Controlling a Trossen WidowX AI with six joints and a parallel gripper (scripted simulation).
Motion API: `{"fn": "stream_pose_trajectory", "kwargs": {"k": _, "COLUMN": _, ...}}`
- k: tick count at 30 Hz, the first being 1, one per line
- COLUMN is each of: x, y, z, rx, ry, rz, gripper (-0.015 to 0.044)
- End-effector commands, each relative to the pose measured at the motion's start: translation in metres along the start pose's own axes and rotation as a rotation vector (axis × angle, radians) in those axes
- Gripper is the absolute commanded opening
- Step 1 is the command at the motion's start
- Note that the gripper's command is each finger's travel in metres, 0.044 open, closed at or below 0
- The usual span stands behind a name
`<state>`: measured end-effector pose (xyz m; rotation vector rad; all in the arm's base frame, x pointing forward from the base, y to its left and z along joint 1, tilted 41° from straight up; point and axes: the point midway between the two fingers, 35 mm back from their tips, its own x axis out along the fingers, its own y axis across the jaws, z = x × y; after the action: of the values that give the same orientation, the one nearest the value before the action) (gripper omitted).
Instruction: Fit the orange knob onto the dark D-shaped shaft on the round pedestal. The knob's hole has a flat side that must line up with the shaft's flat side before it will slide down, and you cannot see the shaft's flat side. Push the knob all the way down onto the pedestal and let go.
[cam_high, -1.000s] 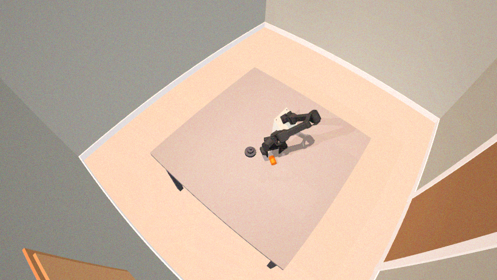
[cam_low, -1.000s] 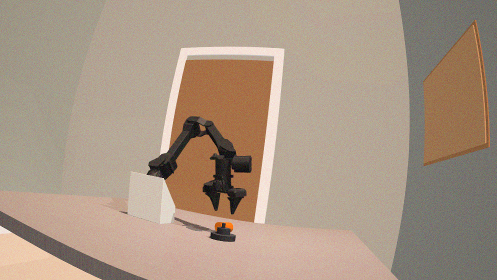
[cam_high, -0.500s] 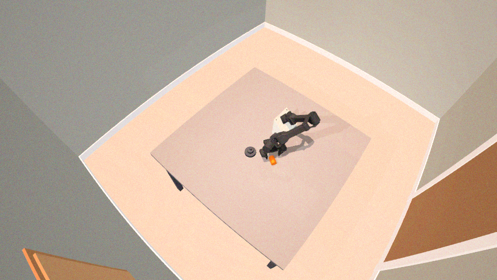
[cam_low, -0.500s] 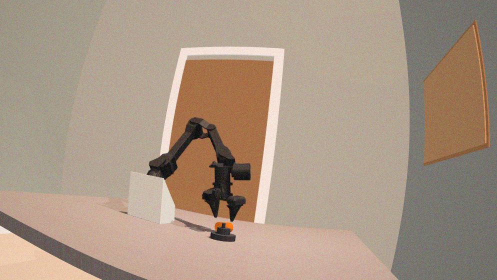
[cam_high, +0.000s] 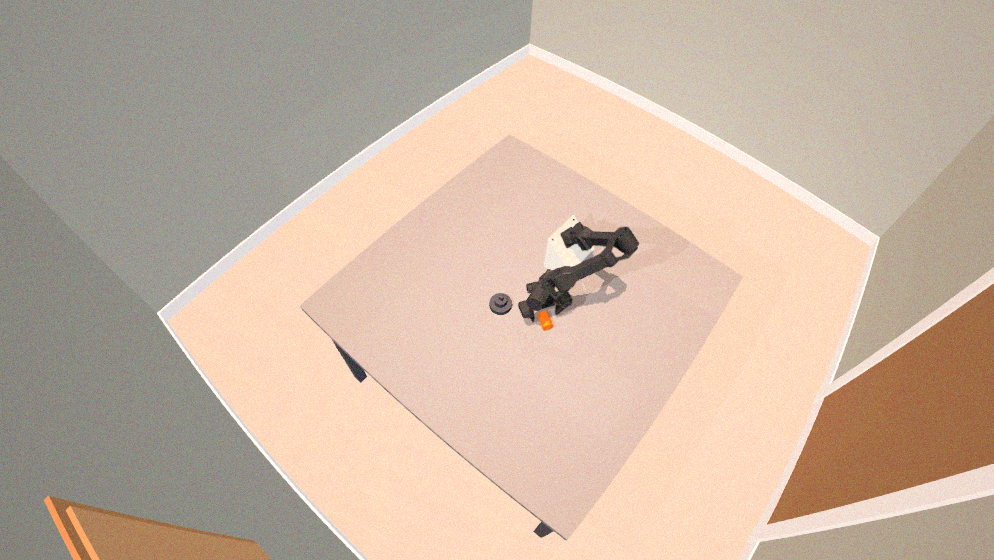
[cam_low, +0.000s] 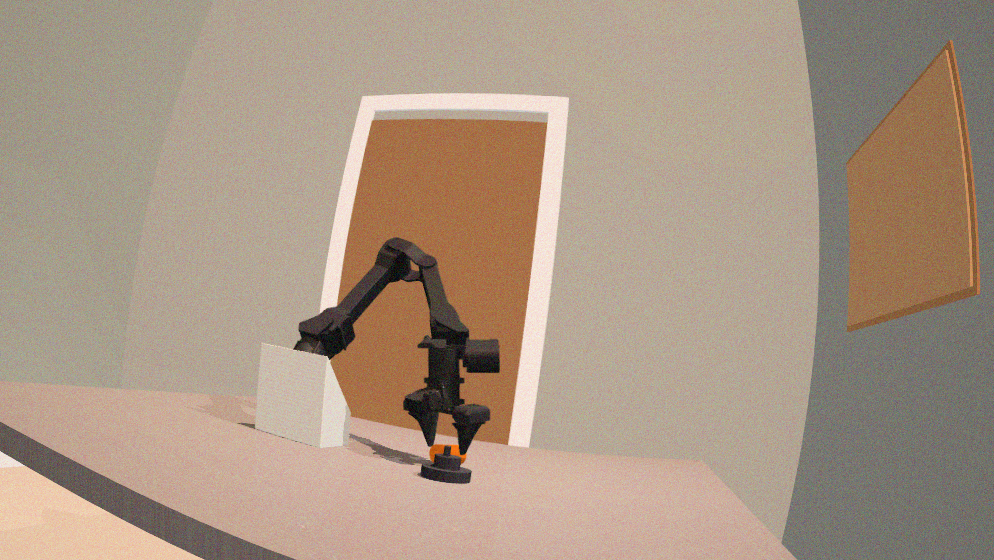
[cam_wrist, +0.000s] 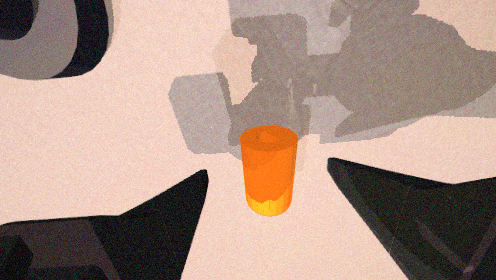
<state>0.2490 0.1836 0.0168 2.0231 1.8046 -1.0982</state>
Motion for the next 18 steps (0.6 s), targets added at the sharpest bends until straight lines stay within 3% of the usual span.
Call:
{"fn": "stream_pose_trajectory", "kwargs": {"k": 1, "x": 0.0075, "y": -0.0013, "z": 0.0032, "rx": 0.011, "ry": -0.006, "rz": -0.004, "gripper": 0.044}}
{"fn": "stream_pose_trajectory", "kwargs": {"k": 9, "x": 0.0172, "y": -0.002, "z": 0.0047, "rx": 0.014, "ry": -0.003, "rz": -0.004, "gripper": 0.044}}
{"fn": "stream_pose_trajectory", "kwargs": {"k": 16, "x": 0.0172, "y": -0.002, "z": 0.0047, "rx": 0.014, "ry": -0.003, "rz": -0.004, "gripper": 0.0256}}
{"fn": "stream_pose_trajectory", "kwargs": {"k": 18, "x": 0.0172, "y": -0.002, "z": 0.0047, "rx": 0.014, "ry": -0.003, "rz": -0.004, "gripper": 0.024}}
